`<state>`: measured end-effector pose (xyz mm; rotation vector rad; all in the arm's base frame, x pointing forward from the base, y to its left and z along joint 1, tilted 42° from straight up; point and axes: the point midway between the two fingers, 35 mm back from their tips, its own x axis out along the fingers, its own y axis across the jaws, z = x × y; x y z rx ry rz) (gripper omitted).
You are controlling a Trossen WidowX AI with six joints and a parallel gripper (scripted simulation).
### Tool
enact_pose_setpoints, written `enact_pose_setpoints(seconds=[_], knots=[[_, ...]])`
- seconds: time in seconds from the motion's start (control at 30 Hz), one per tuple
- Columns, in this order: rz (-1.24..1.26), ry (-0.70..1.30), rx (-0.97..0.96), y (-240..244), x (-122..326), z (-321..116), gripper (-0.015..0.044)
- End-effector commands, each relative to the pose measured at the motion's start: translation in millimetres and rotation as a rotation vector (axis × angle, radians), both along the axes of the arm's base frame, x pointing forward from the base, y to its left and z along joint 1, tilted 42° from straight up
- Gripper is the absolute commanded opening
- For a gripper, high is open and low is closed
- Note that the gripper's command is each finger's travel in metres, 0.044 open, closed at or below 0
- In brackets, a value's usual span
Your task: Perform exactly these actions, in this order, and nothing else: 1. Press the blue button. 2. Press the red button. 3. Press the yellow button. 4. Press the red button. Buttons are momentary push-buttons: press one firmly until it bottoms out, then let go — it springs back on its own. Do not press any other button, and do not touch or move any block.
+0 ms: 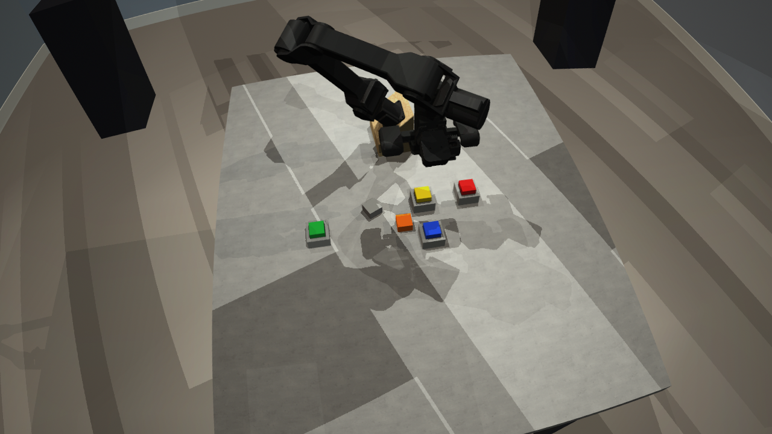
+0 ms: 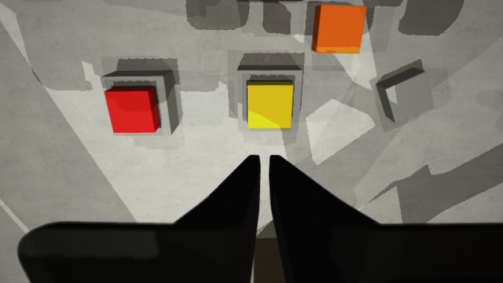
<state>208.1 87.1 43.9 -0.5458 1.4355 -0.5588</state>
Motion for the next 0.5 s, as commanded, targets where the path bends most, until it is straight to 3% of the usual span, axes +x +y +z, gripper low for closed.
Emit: enact_pose_setpoints(seconds=[0.0, 0.2, 0.47], knots=[[0.009, 0.011, -0.013, -7, -3, 3, 0.0020], [0.009, 0.010, -0.014, -46, 0, -41, 0.0020], [0.009, 0.010, -0.015, -51, 1, -46, 0.0020]])
